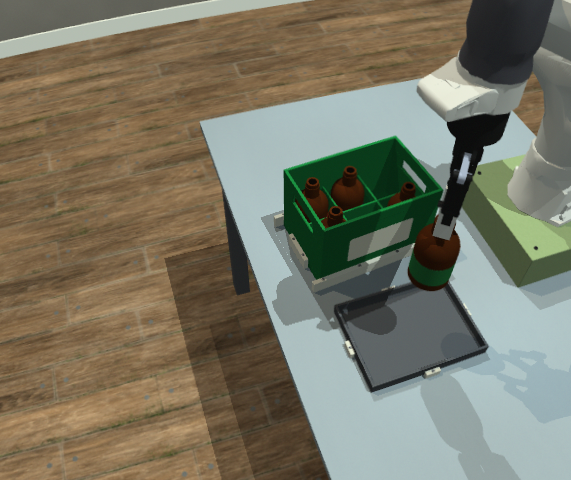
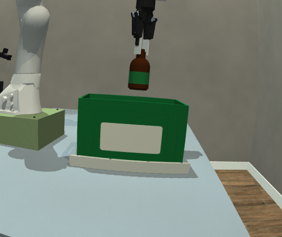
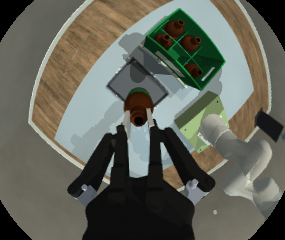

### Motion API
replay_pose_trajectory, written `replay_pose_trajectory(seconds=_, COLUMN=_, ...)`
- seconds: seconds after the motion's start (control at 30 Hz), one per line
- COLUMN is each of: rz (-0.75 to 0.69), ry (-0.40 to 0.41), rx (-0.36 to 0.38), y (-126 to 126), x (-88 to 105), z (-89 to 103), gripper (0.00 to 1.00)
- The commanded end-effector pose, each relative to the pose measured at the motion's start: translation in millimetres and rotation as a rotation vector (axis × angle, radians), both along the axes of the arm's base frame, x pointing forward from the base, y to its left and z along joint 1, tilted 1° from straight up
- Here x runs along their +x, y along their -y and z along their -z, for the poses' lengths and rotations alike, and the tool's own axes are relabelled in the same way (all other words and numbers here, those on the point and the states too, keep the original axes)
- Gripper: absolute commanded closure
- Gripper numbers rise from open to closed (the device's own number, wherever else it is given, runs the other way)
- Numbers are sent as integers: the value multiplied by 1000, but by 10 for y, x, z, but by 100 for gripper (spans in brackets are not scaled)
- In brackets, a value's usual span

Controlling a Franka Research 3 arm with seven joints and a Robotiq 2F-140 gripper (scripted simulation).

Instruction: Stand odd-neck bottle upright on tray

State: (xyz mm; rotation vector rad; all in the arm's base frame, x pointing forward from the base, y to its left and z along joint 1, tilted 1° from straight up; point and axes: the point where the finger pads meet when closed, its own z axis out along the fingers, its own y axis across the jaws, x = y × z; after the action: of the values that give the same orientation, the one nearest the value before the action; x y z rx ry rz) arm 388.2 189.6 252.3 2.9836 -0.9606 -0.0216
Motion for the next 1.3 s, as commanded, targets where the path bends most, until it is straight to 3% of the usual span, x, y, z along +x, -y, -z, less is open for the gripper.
replay_pose_trajectory(seconds=0.0, rz=7, ry=6, rx=6, y=-29, x=17, z=-23, gripper=90)
replay_pose_trajectory(seconds=0.63, rz=7, ry=6, rx=6, y=-30, x=17, z=41, gripper=90)
replay_pose_trajectory(seconds=1.27, rz=7, ry=6, rx=6, y=-36, x=15, z=370, gripper=90)
